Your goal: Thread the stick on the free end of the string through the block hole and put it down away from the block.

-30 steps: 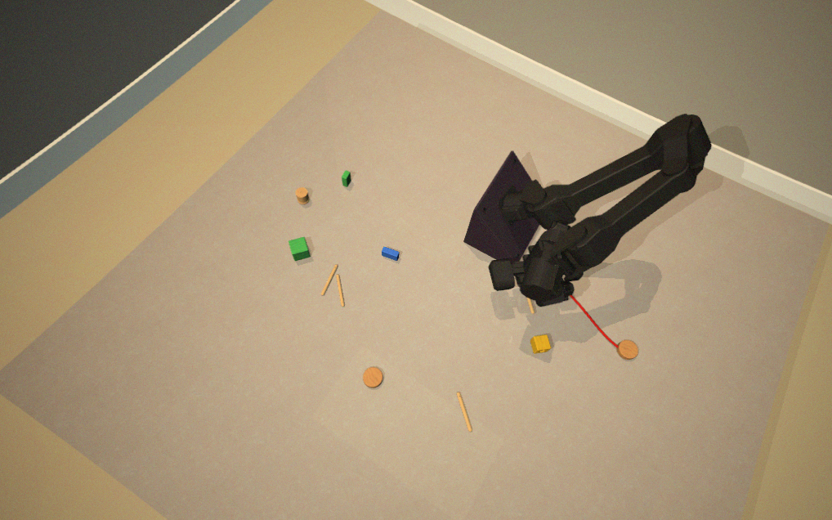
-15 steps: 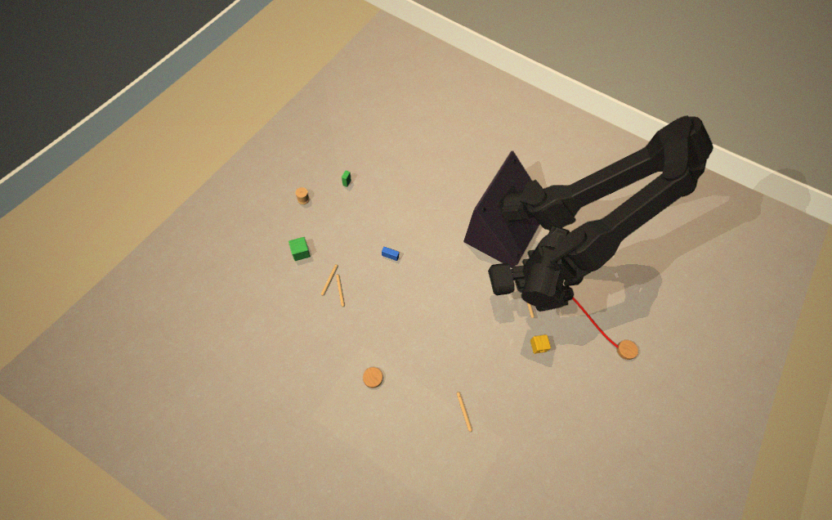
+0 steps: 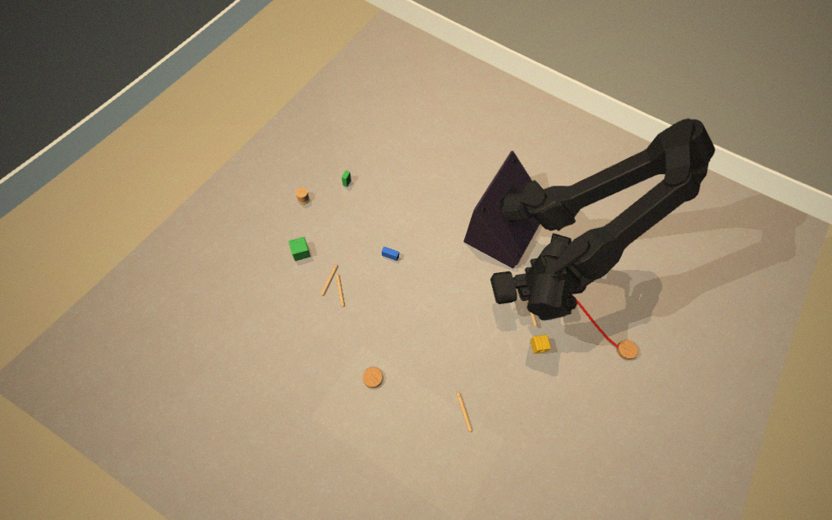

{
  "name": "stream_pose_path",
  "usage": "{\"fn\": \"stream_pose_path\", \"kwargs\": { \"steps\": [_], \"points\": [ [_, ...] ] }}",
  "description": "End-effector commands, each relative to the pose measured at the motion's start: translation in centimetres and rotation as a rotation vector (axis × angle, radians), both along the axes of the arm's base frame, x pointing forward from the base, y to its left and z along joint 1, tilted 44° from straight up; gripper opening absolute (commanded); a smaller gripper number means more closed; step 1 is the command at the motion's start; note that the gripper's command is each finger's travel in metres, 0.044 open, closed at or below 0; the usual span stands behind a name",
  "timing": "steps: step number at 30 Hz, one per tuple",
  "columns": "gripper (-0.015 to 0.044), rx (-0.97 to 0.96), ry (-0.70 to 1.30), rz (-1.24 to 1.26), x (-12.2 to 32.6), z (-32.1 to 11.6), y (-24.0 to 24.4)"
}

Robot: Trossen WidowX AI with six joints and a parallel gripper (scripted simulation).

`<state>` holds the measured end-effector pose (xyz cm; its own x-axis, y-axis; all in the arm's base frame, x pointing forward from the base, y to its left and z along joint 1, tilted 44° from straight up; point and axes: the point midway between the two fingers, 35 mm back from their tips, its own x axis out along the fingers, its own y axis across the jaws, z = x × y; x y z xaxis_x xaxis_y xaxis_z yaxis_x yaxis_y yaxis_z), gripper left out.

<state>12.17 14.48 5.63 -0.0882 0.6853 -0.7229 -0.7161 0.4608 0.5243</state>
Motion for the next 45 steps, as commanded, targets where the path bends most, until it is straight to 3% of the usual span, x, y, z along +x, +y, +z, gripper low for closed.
{"fn": "stream_pose_path", "kwargs": {
  "steps": [1,45],
  "points": [
    [0.0000,-0.006,0.001,0.000,0.4,0.2,0.3],
    [0.0000,-0.006,0.002,0.001,1.8,1.0,1.5]
  ]
}}
